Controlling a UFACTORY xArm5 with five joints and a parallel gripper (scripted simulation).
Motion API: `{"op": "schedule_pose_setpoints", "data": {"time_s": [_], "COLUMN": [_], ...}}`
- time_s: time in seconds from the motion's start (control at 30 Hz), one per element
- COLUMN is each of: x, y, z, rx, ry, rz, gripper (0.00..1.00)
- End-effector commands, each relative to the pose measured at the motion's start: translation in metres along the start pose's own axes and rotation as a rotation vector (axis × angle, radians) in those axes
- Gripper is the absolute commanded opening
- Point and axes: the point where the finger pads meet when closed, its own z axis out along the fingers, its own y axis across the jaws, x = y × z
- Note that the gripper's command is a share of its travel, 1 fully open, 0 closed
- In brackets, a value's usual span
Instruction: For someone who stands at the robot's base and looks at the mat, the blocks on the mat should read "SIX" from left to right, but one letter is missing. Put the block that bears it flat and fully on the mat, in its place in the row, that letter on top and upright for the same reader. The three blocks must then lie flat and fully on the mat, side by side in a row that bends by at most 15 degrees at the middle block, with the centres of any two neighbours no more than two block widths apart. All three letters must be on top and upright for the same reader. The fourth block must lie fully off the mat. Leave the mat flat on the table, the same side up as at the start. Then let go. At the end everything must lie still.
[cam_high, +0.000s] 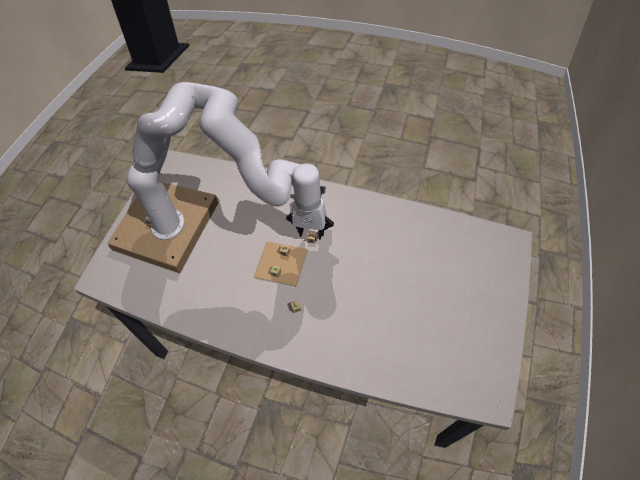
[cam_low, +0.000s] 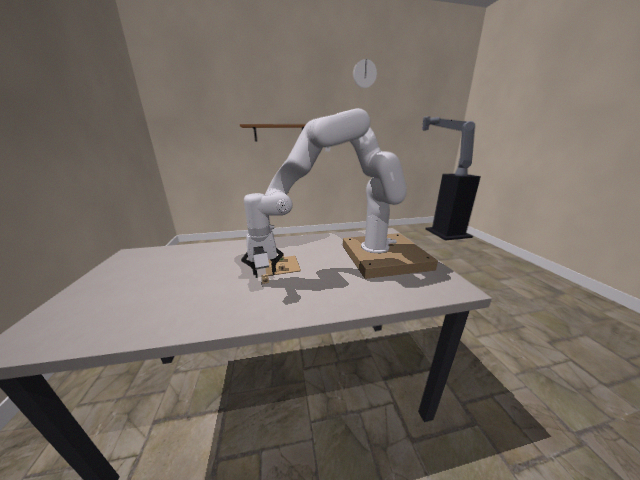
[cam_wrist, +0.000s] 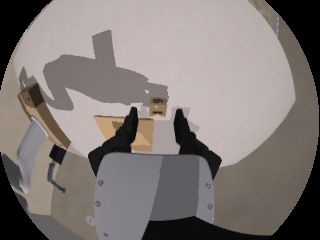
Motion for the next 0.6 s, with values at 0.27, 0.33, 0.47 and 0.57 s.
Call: {"op": "schedule_pose_setpoints", "data": {"time_s": [0.27, 0.33, 0.47, 0.57], "x": [0.000, 0.000, 0.000, 0.000], "y": [0.001, 0.001, 0.001, 0.001], "z": [0.013, 0.016, 0.022, 0.023], "rx": [-0.004, -0.004, -0.004, -0.004], "ry": [0.000, 0.000, 0.000, 0.000], "rz": [0.000, 0.000, 0.000, 0.000], "gripper": [0.63, 0.63, 0.63, 0.63]}}
